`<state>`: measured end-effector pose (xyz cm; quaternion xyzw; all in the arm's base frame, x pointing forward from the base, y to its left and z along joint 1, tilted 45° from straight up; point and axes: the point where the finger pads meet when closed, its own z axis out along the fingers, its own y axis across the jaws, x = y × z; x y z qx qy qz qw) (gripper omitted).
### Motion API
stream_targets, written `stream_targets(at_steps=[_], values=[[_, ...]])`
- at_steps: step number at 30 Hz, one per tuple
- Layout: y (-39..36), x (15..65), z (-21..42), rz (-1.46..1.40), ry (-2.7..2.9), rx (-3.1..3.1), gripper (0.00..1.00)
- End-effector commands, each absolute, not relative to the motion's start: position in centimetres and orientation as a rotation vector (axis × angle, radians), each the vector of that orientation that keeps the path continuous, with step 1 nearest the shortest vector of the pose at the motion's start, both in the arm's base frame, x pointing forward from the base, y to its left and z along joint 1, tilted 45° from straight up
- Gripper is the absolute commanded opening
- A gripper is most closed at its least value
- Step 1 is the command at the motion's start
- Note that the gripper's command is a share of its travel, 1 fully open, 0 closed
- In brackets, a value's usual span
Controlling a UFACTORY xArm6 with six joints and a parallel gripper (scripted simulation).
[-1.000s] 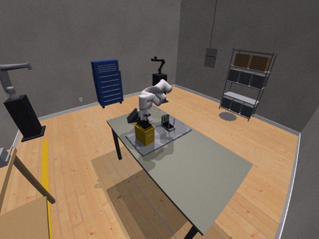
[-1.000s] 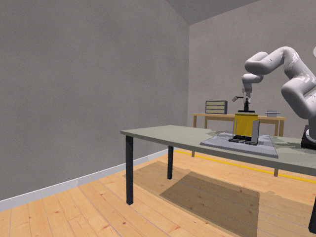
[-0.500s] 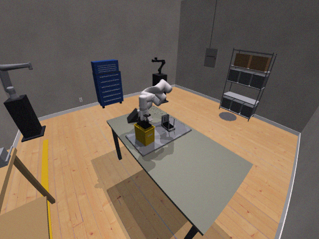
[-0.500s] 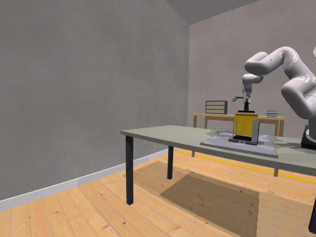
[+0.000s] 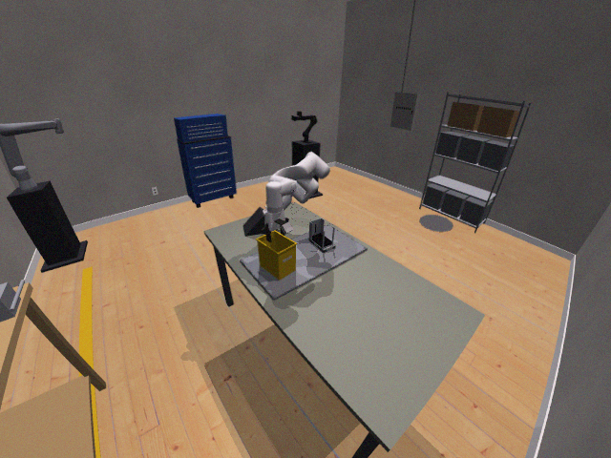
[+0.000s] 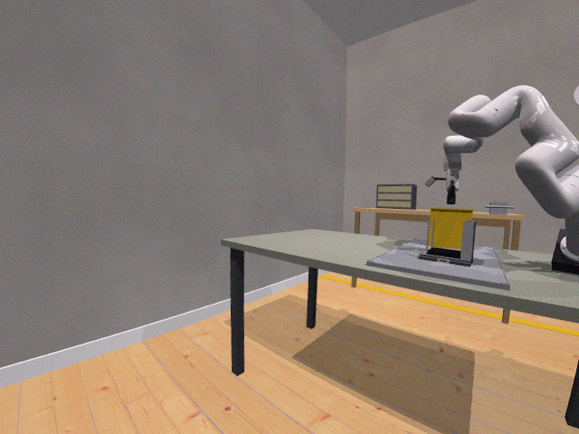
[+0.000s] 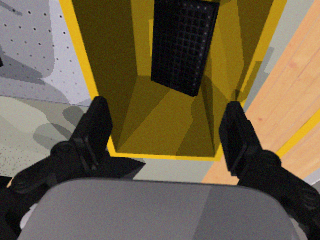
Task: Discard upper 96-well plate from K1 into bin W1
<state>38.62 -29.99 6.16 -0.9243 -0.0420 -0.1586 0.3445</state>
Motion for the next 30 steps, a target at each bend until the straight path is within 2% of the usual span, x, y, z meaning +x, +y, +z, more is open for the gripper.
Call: stream_targets(at_steps=[1, 30], values=[[-30.2, 38.6, 6.3, -0.415, -0.109, -2.404, 1.0], [-32.2, 37.8, 8.6, -0.415, -0.109, -2.404, 1.0]])
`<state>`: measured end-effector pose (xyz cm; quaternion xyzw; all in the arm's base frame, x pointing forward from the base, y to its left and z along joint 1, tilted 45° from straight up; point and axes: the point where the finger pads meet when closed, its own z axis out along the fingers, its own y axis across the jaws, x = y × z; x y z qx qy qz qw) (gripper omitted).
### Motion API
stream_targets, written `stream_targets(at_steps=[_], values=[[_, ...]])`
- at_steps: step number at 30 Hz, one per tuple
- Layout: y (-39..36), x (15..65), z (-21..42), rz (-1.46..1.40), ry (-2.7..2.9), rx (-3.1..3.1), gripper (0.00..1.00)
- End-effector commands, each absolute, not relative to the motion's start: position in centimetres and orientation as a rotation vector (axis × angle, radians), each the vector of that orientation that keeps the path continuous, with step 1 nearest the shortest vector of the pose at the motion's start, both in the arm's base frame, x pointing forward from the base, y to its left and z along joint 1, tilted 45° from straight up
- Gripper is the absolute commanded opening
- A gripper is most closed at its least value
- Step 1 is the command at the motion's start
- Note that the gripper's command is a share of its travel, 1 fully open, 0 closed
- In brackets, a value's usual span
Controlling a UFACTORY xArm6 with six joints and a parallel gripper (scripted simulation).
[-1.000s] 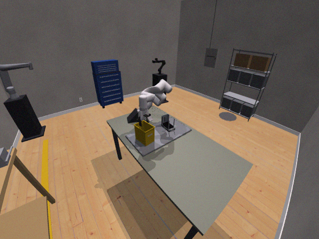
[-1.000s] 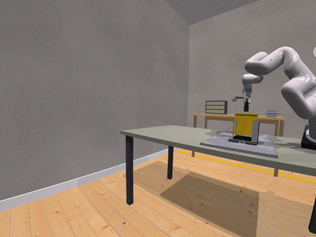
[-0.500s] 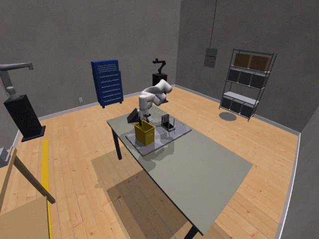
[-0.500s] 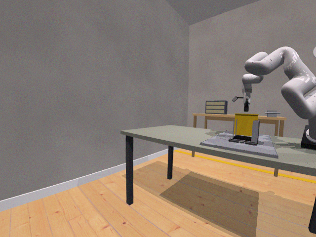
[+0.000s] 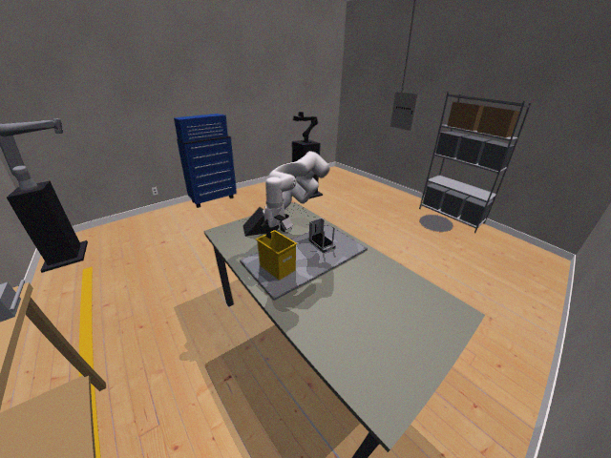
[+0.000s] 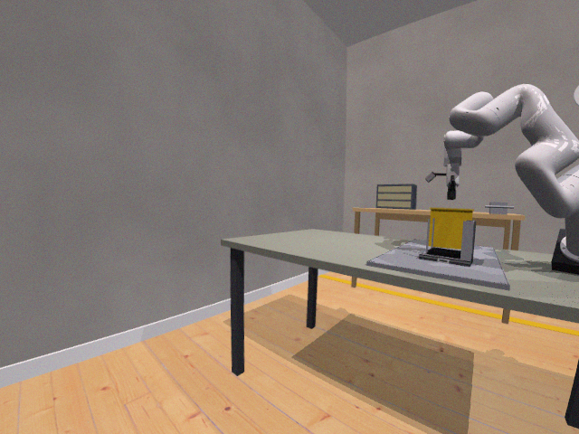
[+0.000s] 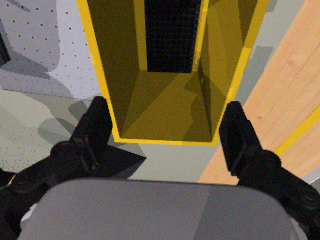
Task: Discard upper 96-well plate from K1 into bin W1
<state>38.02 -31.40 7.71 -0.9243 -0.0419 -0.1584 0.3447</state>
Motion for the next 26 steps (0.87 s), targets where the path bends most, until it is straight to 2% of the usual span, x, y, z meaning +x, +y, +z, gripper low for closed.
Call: stream_targets(at_steps=[1, 26], values=[[-32.39, 37.72, 8.75, -0.415, -0.109, -2.404, 1.0], [-32.75, 37.57, 9.14, -0.415, -0.109, -2.404, 1.0]])
